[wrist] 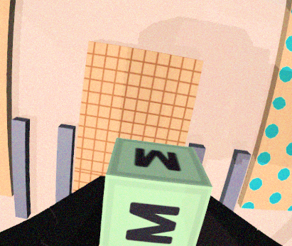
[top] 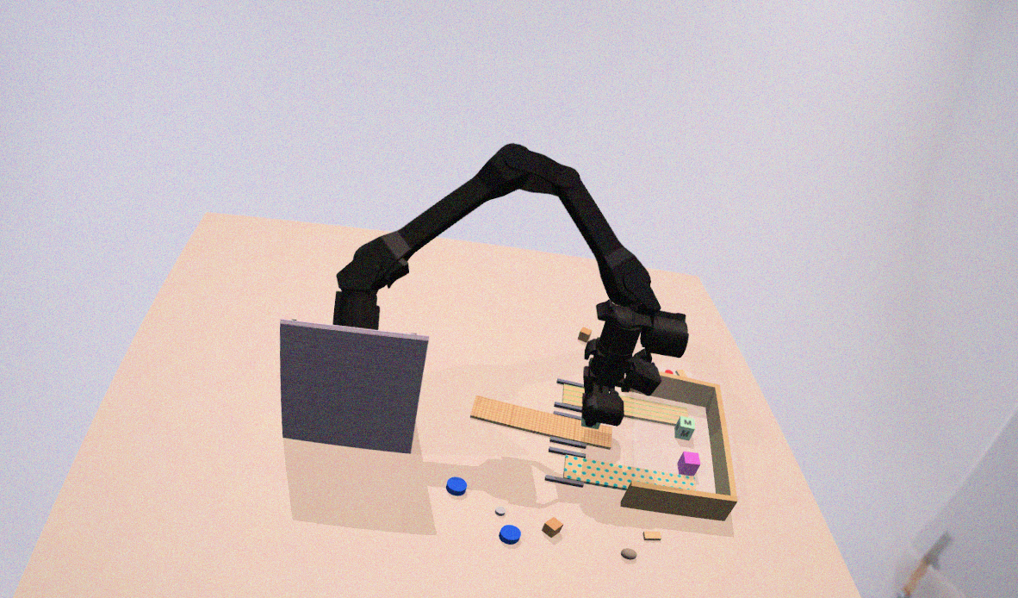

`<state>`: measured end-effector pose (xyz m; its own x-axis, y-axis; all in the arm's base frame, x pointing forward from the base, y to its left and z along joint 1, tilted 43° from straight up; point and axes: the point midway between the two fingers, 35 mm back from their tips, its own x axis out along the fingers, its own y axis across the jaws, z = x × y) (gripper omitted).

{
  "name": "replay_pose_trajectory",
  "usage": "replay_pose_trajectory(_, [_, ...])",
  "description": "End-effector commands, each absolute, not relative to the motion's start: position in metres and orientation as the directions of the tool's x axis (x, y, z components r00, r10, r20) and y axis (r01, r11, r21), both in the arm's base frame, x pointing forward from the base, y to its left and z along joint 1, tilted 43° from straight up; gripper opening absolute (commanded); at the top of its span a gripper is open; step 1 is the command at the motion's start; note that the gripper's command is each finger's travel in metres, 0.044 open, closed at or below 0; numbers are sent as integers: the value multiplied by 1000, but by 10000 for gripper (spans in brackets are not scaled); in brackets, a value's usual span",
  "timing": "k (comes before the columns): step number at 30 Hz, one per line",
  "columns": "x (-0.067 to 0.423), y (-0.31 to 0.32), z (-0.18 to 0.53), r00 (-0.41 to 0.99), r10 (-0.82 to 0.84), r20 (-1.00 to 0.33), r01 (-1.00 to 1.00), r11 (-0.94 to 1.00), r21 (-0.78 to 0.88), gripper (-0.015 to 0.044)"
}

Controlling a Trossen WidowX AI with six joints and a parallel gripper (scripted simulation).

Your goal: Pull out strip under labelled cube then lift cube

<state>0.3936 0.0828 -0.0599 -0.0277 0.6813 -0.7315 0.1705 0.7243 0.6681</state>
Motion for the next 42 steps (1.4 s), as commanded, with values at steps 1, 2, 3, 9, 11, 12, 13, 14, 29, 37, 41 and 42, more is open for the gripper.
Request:
replay_pose_trajectory(1, [378, 76, -55, -34, 680, -733, 171, 726, 666, 0])
replay_pose_trajectory(2, [374, 74, -53, -34, 680, -732, 171, 726, 666, 0])
replay_pose_trajectory(3, [371, 73, -52, -35, 680, -732, 171, 726, 666, 0])
replay_pose_trajectory(9, [364, 71, -51, -35, 680, -732, 171, 726, 666, 0])
replay_pose_trajectory(11, [358, 71, -51, -35, 680, -732, 172, 726, 666, 0])
replay_pose_trajectory(12, [354, 71, -51, -35, 680, -732, 172, 726, 666, 0])
replay_pose_trajectory(13, [351, 70, -51, -35, 680, -732, 172, 726, 666, 0])
replay_pose_trajectory(14, [347, 70, -51, -36, 680, -732, 172, 726, 666, 0])
replay_pose_trajectory(29, [299, 68, -52, -37, 680, -732, 174, 726, 666, 0])
replay_pose_trajectory(37, [301, 45, -29, -37, 679, -733, 174, 727, 664, 0])
replay_pose_trajectory(41, [301, 43, -26, -37, 679, -733, 174, 727, 665, 0])
replay_pose_trajectory(42, [301, 43, -26, -37, 679, -733, 174, 727, 665, 0])
